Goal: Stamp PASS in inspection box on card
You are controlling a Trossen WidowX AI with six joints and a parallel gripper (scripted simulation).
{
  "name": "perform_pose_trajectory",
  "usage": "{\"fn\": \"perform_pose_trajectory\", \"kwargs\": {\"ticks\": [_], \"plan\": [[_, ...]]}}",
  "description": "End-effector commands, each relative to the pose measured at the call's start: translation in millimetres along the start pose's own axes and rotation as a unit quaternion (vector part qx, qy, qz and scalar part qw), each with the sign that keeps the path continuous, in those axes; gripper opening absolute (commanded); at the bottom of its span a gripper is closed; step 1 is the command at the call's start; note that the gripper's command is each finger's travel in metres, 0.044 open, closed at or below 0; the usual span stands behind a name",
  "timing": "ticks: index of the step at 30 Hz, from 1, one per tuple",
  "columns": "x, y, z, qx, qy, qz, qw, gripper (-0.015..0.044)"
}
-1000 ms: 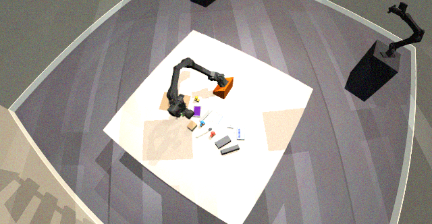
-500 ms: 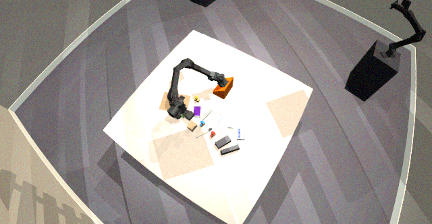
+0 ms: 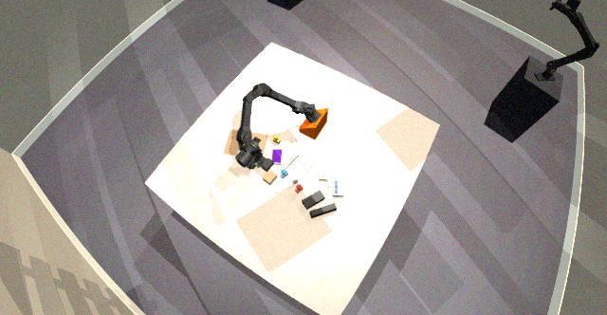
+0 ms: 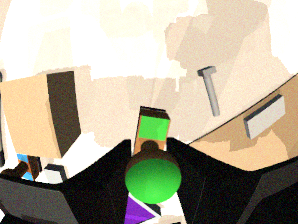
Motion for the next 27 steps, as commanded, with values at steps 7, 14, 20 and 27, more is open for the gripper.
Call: {"fn": "perform_pose_trajectory", "kwargs": {"ticks": [7, 14, 20, 27], "plan": [[-16, -1, 0, 0.003, -0.002, 0.0, 1.0, 0.0], [-21, -2, -1, 0.0, -0.001, 0.001, 1.0, 0.0026], [-21, -2, -1, 0.0, -0.001, 0.001, 1.0, 0.0184], [-10, 0, 0, 0.0, 0.0, 0.0, 1.0, 0.0251]]}}
Point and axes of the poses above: the point midway between the two fingers, 35 mm back from their tips, its own x axis back along the fingers, its own z axis across the jaws, y = z × x, the point moved 10 cm from there along x, back along the fingers, and after that the axes turned 7 degrees about x, right-handed, at the moved point
